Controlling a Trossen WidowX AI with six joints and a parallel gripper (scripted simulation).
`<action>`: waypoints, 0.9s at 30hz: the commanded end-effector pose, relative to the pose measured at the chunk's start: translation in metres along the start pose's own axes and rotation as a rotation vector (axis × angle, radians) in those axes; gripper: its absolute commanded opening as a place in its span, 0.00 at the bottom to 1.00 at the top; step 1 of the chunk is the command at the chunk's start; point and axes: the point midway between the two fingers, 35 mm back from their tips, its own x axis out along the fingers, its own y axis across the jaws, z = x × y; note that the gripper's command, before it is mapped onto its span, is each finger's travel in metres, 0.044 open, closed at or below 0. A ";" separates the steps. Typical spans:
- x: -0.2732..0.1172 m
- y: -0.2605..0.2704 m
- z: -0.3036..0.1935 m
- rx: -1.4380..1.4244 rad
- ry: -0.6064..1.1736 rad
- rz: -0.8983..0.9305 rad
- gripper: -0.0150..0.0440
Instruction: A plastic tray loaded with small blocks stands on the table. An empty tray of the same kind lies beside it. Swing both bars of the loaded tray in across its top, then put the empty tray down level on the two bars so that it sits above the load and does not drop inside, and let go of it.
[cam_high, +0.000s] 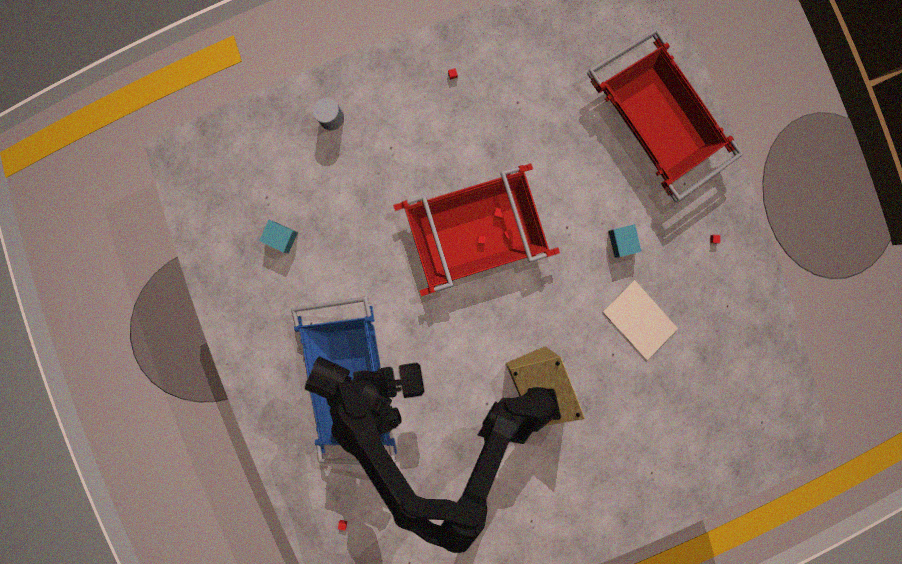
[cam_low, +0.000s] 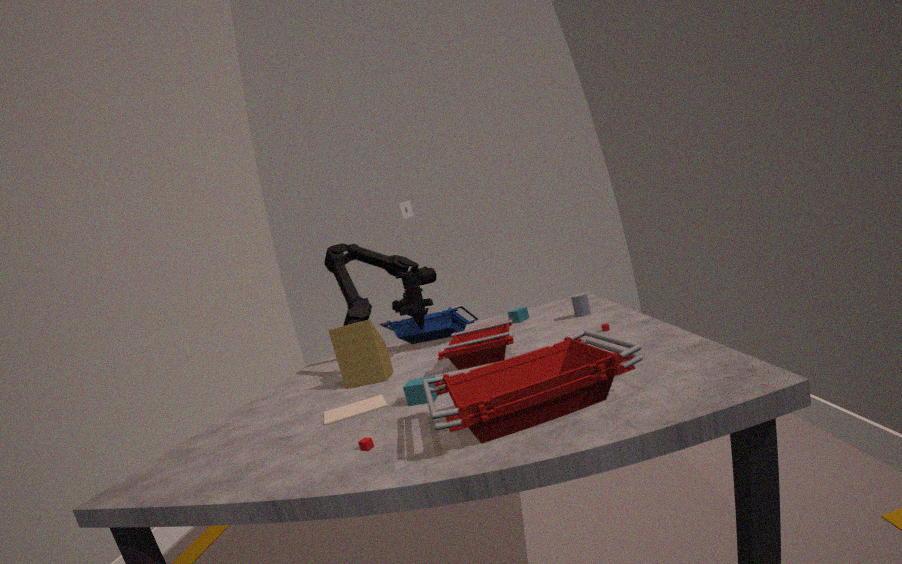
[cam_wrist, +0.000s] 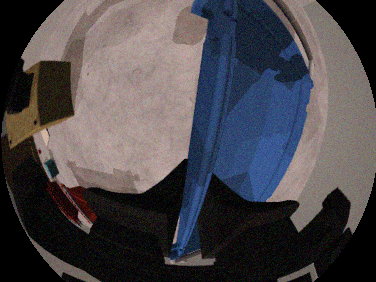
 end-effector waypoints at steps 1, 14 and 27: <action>-0.017 -0.003 0.002 -0.006 0.001 -0.017 0.25; -0.038 -0.001 -0.002 -0.009 0.003 -0.005 0.25; -0.104 0.003 0.001 -0.006 0.001 -0.006 0.25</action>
